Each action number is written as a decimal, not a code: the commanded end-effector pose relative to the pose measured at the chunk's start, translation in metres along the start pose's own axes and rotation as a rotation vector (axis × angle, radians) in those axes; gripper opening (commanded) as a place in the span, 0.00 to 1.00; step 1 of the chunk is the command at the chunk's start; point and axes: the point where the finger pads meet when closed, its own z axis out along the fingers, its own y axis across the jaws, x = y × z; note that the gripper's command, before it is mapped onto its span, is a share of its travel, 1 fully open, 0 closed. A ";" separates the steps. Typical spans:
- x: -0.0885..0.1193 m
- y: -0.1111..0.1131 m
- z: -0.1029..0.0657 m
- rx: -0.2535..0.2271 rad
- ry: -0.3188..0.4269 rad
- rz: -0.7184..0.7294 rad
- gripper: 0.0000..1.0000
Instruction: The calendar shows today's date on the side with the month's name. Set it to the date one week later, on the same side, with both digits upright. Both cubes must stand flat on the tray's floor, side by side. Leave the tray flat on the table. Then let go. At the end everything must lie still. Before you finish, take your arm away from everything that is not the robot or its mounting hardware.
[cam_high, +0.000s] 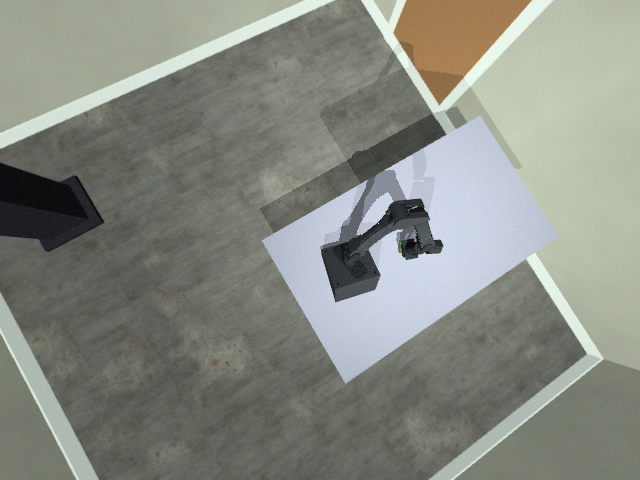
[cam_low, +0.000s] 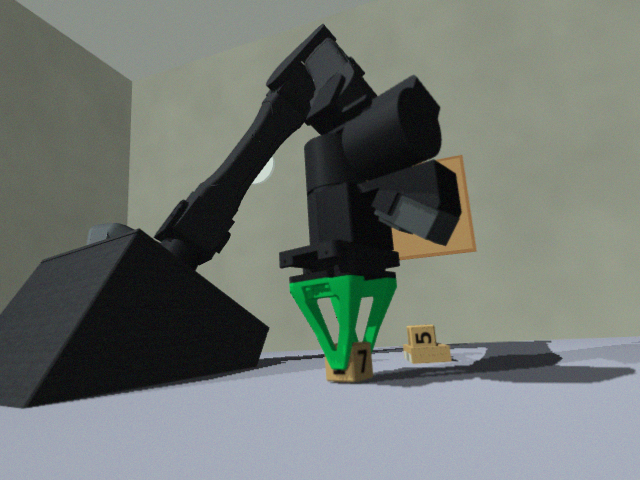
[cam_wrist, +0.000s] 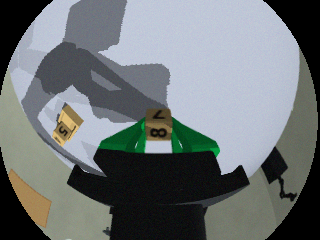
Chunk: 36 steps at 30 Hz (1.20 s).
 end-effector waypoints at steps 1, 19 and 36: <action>-0.011 -0.002 0.001 -0.005 -0.023 -0.002 0.26; -0.010 -0.003 0.002 -0.006 -0.020 0.001 0.26; -0.009 -0.003 0.002 -0.004 -0.019 0.002 0.26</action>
